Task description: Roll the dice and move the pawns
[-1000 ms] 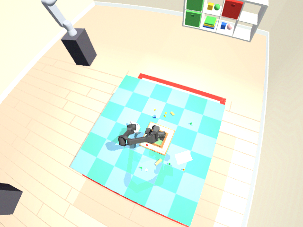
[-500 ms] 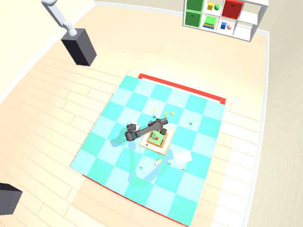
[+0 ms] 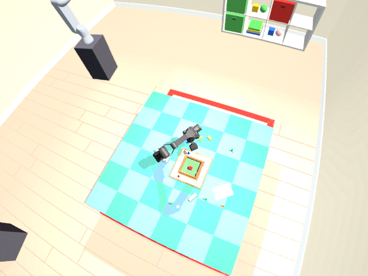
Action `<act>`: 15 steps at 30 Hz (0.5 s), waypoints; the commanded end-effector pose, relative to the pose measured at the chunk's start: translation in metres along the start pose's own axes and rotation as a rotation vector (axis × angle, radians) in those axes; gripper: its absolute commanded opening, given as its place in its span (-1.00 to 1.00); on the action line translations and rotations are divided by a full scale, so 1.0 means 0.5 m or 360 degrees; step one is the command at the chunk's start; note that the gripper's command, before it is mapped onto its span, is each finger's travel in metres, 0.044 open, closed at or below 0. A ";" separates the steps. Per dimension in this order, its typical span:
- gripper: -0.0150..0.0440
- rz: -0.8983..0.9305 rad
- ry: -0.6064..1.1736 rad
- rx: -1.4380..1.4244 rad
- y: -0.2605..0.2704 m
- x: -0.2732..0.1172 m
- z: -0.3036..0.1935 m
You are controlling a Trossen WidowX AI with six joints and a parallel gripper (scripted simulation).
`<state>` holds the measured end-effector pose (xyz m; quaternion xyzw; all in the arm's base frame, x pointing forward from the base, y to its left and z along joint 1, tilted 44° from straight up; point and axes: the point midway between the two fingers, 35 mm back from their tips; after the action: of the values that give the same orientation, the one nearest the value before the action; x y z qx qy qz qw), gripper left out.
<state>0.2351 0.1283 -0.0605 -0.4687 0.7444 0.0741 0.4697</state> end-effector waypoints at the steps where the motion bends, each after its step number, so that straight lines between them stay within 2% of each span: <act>1: 0.44 -0.0037 0.0046 0.0474 0.126 0.048 0.031; 12: 0.44 -0.0048 0.0051 0.0551 0.147 0.056 0.028; 15: 0.44 -0.0048 0.0051 0.0551 0.146 0.085 0.027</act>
<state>0.1867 0.1589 -0.1153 -0.3942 0.7434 -0.0629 0.5366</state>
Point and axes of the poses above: the point midway between the two fingers, 35 mm back from their tips, its own x axis out along the fingers, its own y axis across the jaws, z = x × y, and after that the axes turned 14 degrees about -x, right-handed
